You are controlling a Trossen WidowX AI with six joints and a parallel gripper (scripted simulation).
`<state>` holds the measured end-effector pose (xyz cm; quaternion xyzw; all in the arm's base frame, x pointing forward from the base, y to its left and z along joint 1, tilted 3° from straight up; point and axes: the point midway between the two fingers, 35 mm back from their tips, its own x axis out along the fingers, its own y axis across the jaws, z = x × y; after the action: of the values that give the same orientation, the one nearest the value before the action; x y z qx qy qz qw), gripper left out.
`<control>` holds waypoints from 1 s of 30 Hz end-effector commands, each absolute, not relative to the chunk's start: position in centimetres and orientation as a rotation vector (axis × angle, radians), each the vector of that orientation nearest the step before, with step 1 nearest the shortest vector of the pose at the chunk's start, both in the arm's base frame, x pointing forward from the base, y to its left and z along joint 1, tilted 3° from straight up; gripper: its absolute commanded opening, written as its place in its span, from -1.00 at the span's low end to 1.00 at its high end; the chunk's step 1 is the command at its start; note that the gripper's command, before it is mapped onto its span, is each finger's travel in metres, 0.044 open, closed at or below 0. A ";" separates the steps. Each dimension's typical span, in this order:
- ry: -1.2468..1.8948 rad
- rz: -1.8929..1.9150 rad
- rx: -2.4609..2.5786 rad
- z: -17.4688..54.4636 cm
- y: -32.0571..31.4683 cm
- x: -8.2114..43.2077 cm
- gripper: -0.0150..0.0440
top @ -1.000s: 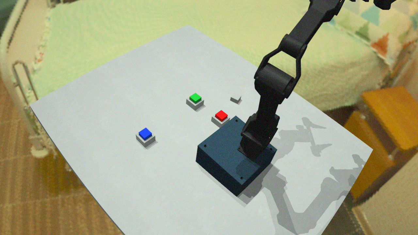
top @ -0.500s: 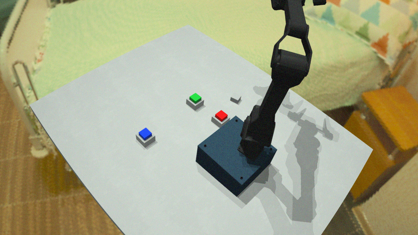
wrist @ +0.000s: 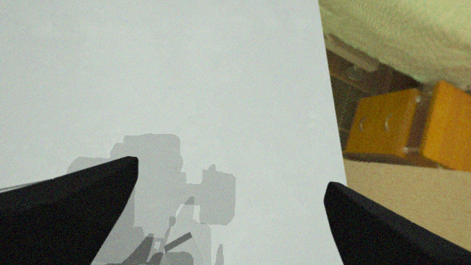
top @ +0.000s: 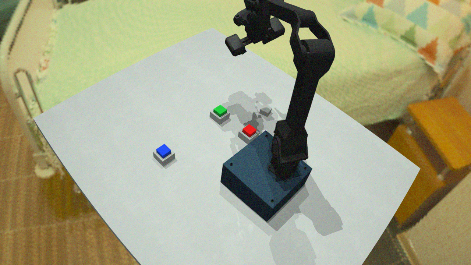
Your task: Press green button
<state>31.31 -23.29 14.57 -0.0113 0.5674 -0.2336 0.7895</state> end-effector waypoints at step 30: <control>1.590 -0.051 0.066 0.5 -8.9 30.6 -0.42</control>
<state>30.68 -8.96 0.55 0.0271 0.7137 -0.0234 0.6995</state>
